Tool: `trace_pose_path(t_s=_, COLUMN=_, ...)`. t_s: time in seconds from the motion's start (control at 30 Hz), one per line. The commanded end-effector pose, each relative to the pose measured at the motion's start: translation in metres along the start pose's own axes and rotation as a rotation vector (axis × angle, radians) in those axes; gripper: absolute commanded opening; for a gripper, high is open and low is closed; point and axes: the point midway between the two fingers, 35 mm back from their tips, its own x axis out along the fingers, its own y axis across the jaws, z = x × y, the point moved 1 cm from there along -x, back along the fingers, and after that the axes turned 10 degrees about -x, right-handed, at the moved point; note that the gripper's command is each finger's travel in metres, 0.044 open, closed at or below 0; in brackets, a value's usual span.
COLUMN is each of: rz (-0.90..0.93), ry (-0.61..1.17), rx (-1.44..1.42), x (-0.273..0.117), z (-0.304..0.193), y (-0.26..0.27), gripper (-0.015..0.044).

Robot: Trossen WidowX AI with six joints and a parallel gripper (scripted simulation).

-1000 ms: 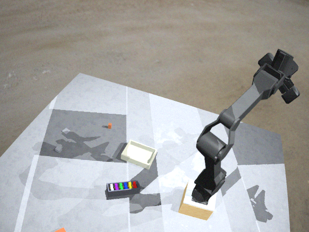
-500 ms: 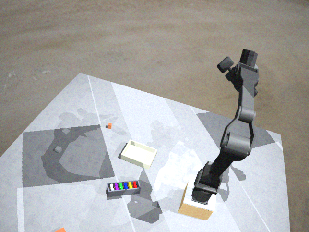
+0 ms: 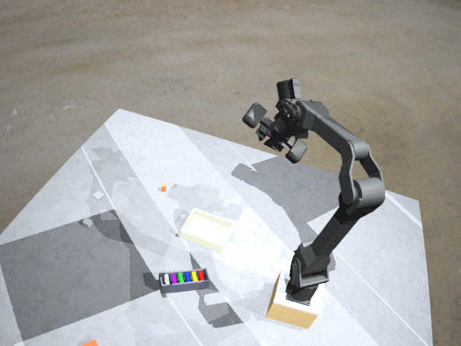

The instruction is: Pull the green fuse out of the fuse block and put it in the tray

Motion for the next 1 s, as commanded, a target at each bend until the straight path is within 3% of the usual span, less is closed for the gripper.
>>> trace_pose_path(t_s=0.0, rz=0.022, ry=0.158, rx=-0.072, x=0.023, z=-0.058, y=0.038, gripper=0.0066)
trace_pose_path(t_s=0.33, rz=-0.007, ry=0.479, rx=-0.304, x=0.037, z=-0.215, y=0.095, gripper=0.0066)
trace_pose_path(t_s=0.67, rz=-0.136, ry=0.676, rx=-0.625, x=0.005, z=-0.374, y=0.085, gripper=0.0066)
trace_pose_path(t_s=0.97, rz=-0.157, ry=0.689, rx=-0.671, x=-0.001, z=-0.393, y=0.078, gripper=0.0066)
